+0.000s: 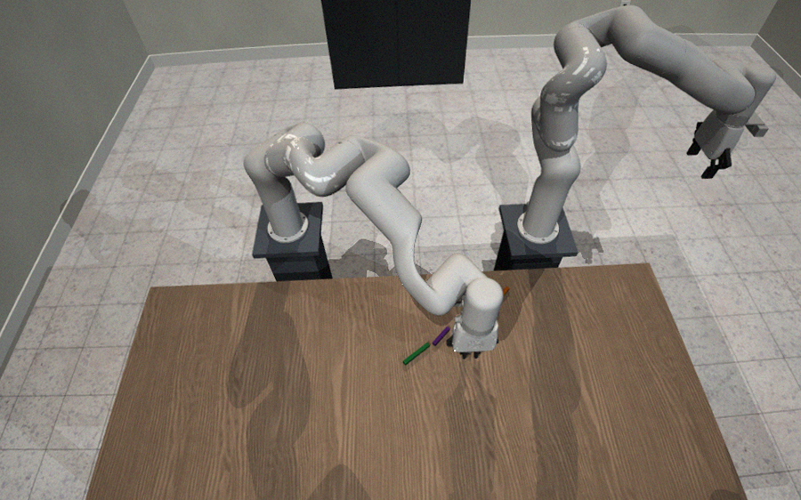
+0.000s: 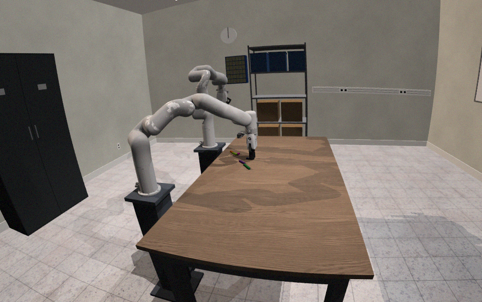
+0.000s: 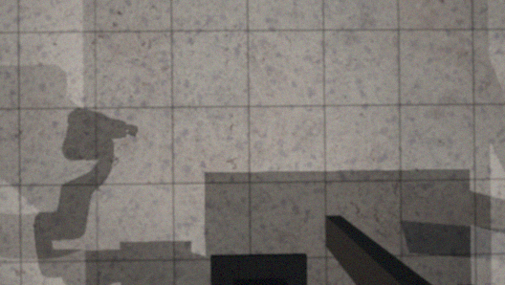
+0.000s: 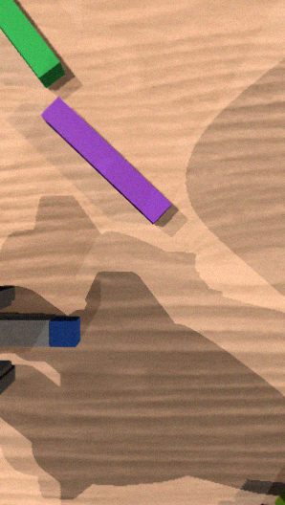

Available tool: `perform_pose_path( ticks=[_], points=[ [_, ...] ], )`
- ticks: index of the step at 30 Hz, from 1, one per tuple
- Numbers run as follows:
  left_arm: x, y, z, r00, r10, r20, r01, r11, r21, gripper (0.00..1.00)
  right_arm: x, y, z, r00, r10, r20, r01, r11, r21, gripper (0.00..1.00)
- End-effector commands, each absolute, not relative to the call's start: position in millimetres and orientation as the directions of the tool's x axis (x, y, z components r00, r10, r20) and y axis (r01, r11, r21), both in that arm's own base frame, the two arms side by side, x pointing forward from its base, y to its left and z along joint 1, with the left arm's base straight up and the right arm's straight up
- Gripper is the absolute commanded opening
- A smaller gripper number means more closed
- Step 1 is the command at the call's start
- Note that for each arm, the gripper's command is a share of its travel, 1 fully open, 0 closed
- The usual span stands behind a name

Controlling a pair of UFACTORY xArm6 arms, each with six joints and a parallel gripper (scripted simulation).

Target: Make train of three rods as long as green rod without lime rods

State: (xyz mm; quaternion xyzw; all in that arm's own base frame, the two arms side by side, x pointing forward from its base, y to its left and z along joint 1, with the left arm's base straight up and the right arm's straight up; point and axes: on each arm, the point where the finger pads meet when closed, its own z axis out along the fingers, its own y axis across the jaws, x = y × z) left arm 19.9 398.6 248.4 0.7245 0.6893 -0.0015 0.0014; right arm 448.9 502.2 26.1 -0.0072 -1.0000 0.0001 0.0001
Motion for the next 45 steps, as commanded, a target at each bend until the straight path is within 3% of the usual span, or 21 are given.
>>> perform_pose_path(
  ticks=[1, 32, 33, 45],
  points=[
    [19.9, 399.5, 250.0, 0.05, 0.999, 0.0, 0.999, -0.05, 0.0, 1.0, 450.2, 503.6, 30.2, -1.0, 0.014, -0.004, 0.014, 1.0, 0.005, 0.26],
    [19.9, 399.5, 250.0, 0.05, 0.999, 0.0, 0.999, -0.05, 0.0, 1.0, 449.9, 503.3, 119.3, -1.0, 0.014, -0.004, 0.014, 1.0, 0.005, 0.26],
    [19.9, 399.5, 250.0, 0.05, 0.999, 0.0, 0.999, -0.05, 0.0, 1.0, 449.9, 503.3, 119.3, -1.0, 0.014, -0.004, 0.014, 1.0, 0.005, 1.0],
    [19.9, 399.5, 250.0, 0.05, 0.999, 0.0, 0.999, -0.05, 0.0, 1.0, 449.9, 503.3, 119.3, -1.0, 0.014, -0.004, 0.014, 1.0, 0.005, 1.0]
  ],
)
